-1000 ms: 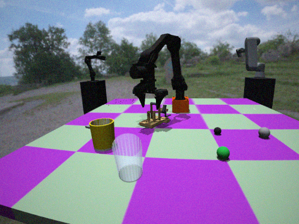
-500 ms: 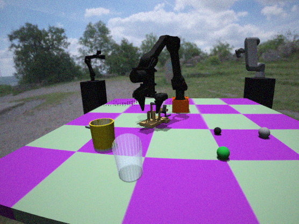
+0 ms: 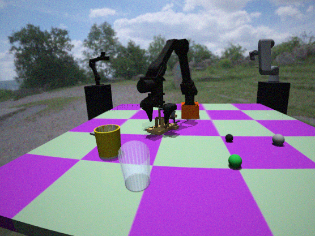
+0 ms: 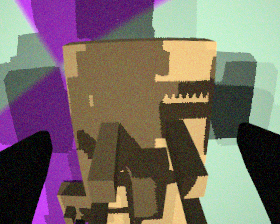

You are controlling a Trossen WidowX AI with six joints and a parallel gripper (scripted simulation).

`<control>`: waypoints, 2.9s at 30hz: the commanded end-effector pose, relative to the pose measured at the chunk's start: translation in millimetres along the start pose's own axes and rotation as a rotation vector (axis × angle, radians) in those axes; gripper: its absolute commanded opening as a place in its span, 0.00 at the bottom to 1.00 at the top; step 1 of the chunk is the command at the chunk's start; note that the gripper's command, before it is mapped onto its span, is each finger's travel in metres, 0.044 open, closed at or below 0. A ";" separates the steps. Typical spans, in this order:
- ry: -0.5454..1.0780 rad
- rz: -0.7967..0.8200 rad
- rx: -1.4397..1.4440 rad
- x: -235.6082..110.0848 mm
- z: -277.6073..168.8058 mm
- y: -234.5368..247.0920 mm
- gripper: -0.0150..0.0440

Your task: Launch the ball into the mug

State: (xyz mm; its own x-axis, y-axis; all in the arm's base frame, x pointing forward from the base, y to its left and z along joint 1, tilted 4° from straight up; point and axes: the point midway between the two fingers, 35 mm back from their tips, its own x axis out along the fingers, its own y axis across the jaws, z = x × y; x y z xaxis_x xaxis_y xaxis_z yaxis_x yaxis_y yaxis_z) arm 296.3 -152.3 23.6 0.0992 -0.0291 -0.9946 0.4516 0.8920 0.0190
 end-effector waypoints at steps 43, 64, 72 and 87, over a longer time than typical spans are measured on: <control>0.007 0.001 -0.001 -25.7 0.7 0.5 0.25; 0.008 0.002 -0.001 8.6 -0.2 0.7 0.25; 0.010 0.001 -0.001 9.7 -0.6 0.4 0.25; 0.010 0.001 -0.001 7.2 -0.2 0.4 0.88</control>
State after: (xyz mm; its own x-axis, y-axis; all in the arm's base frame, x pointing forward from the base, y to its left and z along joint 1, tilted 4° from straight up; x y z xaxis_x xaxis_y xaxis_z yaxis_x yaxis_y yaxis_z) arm 297.1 -151.8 14.0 0.0921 -0.0231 -0.9955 0.4504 0.8926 0.0210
